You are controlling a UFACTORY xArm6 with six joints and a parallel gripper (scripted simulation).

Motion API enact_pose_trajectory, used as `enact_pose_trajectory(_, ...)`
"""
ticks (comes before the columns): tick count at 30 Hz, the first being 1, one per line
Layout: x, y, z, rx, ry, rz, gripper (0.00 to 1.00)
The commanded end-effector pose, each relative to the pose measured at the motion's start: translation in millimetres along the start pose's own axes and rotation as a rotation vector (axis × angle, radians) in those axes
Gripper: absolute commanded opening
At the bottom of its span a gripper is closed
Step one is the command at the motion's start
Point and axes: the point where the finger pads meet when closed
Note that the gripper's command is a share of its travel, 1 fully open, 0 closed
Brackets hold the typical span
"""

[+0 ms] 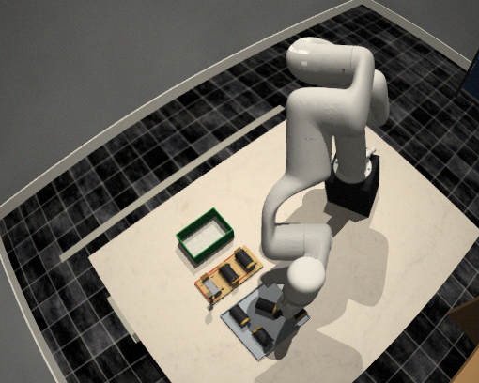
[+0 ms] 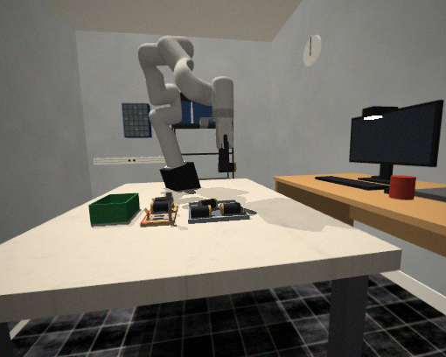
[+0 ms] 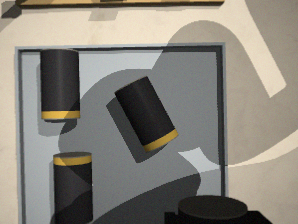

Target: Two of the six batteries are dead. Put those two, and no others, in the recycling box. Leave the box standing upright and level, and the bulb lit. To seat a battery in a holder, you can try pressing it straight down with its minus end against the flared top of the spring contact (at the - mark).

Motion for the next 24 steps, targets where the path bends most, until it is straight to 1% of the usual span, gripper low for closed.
enact_pose_trajectory(1, -2, 1, -2, -0.003, -0.004, -0.009, 0.28)
enact_pose_trajectory(11, -2, 0, -2, -0.003, -0.004, -0.009, 0.28)
enact_pose_trajectory(14, -5, -7, -2, -0.003, -0.004, -0.009, 0.28)
enact_pose_trajectory(18, -17, -35, -2, -0.003, -0.004, -0.009, 0.28)
enact_pose_trajectory(22, -37, -81, -2, -0.003, -0.004, -0.009, 0.28)
enact_pose_trajectory(24, -37, -81, -2, -0.003, -0.004, -0.009, 0.28)
Point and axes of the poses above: the point where the finger pads meet when closed, its own z axis out along the fingers, its own x axis across the jaws, y = z × x, and after that the axes turned 4 degrees about -z, right-handed
